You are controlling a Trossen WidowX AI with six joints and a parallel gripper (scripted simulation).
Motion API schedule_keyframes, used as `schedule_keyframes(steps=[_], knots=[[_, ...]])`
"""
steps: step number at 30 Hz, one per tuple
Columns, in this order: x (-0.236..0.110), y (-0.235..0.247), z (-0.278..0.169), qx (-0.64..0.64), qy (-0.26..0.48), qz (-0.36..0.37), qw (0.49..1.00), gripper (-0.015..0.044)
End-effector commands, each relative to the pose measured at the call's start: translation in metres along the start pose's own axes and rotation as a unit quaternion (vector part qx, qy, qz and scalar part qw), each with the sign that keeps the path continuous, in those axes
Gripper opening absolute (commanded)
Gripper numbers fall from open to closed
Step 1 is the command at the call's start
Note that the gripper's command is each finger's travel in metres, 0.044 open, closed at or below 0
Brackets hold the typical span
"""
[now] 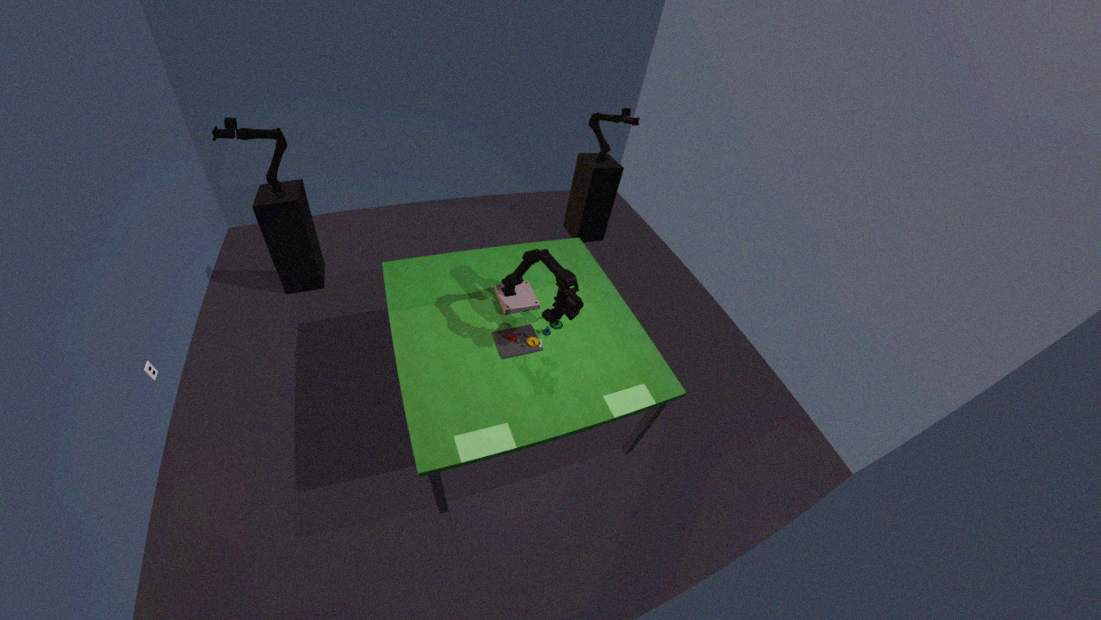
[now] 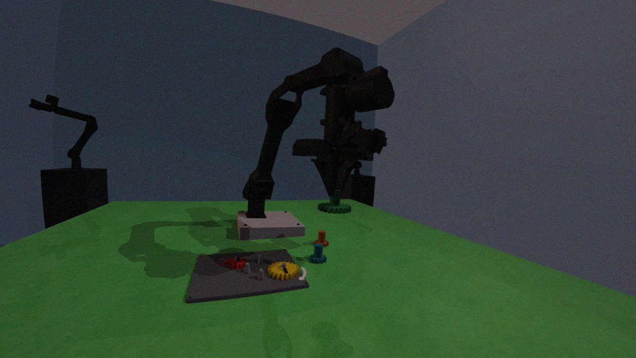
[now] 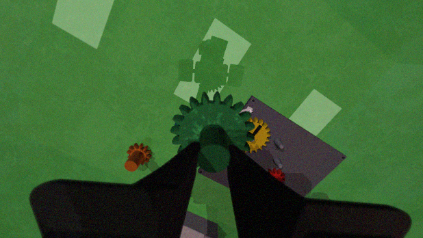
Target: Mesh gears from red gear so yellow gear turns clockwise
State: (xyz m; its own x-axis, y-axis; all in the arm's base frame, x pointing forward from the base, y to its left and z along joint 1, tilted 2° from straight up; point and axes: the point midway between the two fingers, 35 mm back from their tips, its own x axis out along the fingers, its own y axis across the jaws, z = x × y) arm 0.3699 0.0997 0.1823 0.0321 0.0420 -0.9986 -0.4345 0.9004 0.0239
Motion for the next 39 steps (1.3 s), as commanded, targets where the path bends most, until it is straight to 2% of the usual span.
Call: schedule_keyframes(steps=[1,39], knots=[[0.002,-0.005,-0.003,-0.001,-0.001,0.000,1.000,0.0000],[0.031,-0.046,-0.041,-0.001,0.001,-0.002,1.000,0.0000]])
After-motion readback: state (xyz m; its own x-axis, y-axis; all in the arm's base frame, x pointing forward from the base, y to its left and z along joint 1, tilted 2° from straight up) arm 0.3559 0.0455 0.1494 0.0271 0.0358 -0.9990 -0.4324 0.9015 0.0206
